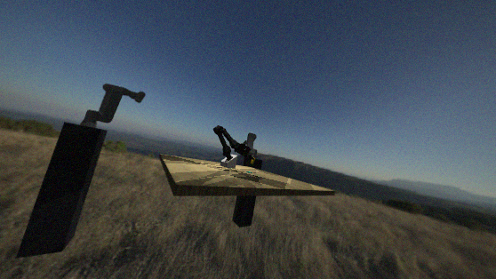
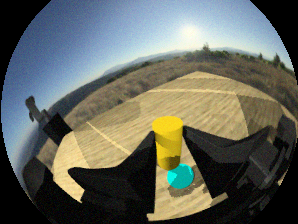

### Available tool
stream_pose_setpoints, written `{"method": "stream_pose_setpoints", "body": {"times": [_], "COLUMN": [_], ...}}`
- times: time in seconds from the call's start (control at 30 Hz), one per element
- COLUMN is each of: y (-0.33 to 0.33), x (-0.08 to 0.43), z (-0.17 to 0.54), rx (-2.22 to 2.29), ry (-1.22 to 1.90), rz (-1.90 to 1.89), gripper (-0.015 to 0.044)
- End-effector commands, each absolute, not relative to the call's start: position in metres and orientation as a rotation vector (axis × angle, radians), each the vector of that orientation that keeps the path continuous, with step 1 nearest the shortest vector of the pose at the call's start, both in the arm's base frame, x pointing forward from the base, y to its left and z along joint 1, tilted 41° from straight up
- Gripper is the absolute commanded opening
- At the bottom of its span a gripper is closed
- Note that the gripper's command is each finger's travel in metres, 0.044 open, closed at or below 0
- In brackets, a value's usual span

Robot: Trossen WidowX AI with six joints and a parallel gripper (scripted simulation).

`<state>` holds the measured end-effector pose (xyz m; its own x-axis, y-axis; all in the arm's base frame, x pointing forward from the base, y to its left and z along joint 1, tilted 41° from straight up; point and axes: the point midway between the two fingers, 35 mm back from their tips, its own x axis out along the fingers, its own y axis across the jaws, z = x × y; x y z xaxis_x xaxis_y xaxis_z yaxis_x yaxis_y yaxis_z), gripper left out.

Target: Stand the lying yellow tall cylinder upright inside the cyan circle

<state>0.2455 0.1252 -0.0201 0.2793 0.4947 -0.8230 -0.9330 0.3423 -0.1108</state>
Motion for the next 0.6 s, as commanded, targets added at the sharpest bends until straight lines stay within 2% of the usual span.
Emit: {"method": "stream_pose_setpoints", "body": {"times": [0.0,0.57], "y": [0.124,0.121], "x": [0.244,0.24], "z": [-0.016,-0.006], "rx": [-0.679,-0.689], "ry": [0.731,0.584], "rz": [1.069,1.081], "gripper": [0.0105,0.0105]}}
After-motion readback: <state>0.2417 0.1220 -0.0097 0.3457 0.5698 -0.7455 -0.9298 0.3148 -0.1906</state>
